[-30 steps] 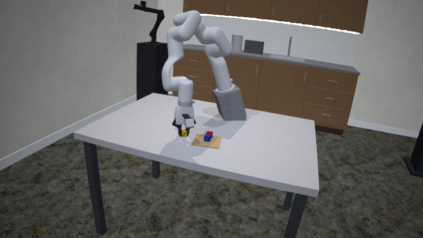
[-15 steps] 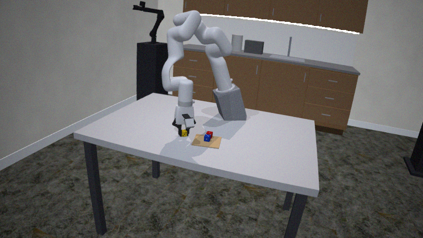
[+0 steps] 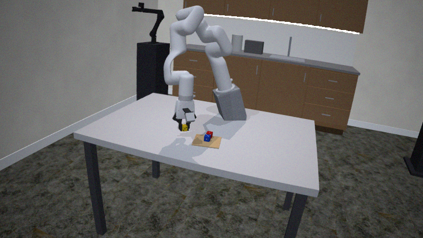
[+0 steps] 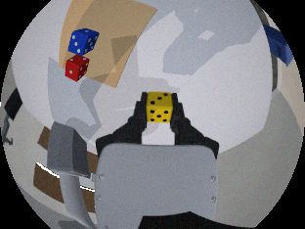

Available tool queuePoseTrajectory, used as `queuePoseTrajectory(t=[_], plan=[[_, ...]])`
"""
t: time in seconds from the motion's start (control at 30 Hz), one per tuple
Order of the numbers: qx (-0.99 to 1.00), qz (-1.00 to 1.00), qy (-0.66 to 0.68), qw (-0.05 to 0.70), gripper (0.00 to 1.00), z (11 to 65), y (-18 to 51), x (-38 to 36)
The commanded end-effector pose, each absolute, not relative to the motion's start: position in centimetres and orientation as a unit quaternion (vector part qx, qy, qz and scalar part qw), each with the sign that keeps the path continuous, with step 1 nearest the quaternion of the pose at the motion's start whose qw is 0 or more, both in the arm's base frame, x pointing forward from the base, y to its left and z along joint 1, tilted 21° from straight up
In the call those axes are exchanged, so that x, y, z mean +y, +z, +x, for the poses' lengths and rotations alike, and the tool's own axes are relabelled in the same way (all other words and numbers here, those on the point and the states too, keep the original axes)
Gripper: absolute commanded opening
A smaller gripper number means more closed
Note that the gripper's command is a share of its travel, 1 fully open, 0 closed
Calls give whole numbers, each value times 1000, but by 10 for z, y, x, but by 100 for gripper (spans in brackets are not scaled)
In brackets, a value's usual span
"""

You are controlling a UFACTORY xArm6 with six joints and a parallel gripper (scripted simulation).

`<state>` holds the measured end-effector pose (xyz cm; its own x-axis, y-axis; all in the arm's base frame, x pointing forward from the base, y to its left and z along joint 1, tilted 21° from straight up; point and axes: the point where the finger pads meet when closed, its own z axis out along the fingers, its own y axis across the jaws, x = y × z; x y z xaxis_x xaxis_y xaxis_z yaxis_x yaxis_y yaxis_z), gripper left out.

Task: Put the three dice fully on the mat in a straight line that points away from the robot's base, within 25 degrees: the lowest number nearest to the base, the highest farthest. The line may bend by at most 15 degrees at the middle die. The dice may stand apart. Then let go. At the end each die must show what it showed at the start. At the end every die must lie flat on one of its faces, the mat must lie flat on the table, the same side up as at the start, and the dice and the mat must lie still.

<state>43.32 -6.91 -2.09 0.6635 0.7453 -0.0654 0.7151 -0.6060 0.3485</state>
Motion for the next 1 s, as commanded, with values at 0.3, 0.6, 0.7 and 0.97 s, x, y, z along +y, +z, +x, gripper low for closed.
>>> queuePoseTrajectory(t=[0.3, 0.6, 0.7, 0.97], plan=[[408, 895, 42, 174, 27, 420, 45, -50], [408, 895, 42, 174, 27, 420, 45, -50], [401, 898, 44, 173, 27, 421, 44, -47], [301, 937, 62, 166, 27, 439, 35, -1]])
